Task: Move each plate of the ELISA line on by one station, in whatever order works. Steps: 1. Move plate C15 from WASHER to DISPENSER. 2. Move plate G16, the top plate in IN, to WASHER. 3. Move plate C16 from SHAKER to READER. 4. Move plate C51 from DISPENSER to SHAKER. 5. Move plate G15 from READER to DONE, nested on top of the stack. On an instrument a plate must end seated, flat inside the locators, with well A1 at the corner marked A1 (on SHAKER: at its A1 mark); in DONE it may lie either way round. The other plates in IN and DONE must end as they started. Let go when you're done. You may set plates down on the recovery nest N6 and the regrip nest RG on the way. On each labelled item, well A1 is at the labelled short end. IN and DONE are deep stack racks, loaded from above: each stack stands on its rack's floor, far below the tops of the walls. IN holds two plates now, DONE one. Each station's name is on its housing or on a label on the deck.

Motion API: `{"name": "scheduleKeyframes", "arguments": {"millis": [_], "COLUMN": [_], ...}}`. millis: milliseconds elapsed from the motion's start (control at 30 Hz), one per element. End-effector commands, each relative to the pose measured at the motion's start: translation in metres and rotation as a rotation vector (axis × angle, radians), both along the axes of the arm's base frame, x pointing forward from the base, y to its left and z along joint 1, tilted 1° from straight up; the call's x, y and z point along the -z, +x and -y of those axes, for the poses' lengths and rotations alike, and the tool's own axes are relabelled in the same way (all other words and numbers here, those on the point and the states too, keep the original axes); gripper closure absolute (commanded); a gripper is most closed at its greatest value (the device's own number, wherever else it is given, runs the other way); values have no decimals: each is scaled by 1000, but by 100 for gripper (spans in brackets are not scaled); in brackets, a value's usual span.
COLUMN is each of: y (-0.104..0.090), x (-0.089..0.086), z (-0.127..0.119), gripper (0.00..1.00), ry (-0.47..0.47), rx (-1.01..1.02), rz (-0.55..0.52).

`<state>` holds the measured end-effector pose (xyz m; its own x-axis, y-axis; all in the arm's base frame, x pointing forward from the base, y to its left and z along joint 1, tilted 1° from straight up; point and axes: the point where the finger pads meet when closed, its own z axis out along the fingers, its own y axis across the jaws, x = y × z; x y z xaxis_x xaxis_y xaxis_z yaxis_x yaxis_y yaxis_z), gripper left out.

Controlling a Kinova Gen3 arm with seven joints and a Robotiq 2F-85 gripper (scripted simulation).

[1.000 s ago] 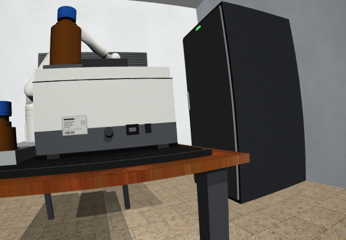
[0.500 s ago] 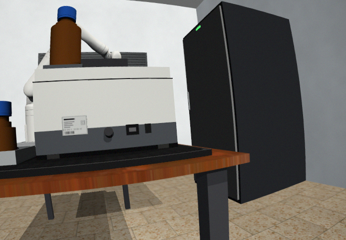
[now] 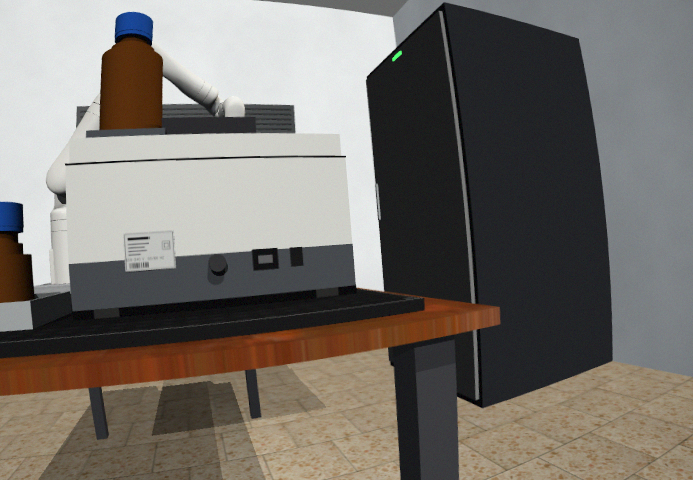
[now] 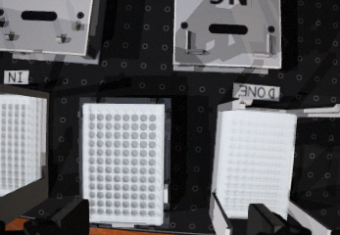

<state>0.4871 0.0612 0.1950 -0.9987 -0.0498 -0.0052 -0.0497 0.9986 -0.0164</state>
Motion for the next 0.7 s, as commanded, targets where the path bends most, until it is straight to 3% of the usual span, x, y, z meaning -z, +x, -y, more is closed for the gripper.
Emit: {"name": "scheduleKeyframes", "arguments": {"millis": [0,667], "y": [9,55], "x": [-1,-2], "z": [8,47], "gripper": [0,0], "ry": [1,1], "rx": [-9,-9], "rz": [2,2]}}
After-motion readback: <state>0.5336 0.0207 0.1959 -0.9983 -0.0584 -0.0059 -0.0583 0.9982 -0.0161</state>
